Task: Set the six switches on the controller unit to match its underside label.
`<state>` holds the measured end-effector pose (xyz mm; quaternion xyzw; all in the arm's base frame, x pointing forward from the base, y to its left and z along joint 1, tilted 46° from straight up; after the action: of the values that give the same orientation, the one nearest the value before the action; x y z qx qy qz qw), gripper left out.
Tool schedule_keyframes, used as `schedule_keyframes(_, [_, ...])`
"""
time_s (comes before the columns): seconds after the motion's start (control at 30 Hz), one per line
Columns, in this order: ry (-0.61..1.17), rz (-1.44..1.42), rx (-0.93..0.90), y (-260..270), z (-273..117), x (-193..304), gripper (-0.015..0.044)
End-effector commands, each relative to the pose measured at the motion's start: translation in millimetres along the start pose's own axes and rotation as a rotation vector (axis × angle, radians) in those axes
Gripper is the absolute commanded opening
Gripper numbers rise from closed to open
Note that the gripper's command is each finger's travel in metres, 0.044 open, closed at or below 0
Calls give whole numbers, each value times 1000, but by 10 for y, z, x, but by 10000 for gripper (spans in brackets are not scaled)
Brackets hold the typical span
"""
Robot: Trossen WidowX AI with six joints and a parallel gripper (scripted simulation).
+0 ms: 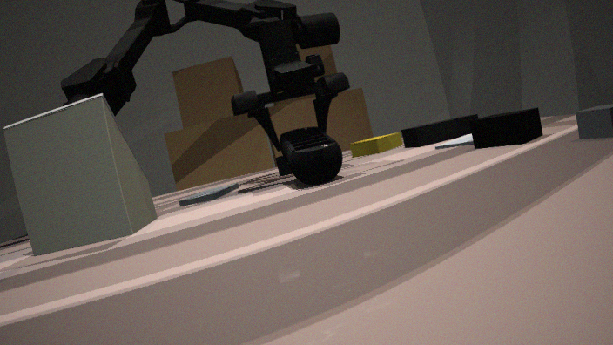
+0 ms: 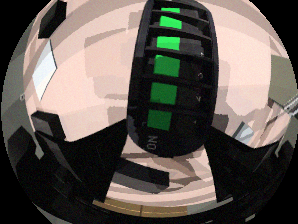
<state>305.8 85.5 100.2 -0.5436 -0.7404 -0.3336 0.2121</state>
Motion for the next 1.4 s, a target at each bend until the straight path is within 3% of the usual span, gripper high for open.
schedule_keyframes(0.0, [-11, 12, 8, -28, 33, -15, 338])
schedule_keyframes(1.33, [-3, 3, 3, 5, 243, 70, 338])
schedule_keyframes(1.37, [0, 1, 2, 9, 244, 72, 364])
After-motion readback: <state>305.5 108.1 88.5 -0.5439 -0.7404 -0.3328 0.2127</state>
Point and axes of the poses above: the point midway between the two fingers, 35 mm back from their tips, its own z axis out along the fingers, its own y axis across the jaws, x = y × z, the point moved 5 cm from there along -z, back along the fingers, and after that the axes turned 15 degrees about -z, right-handed, at the moved point
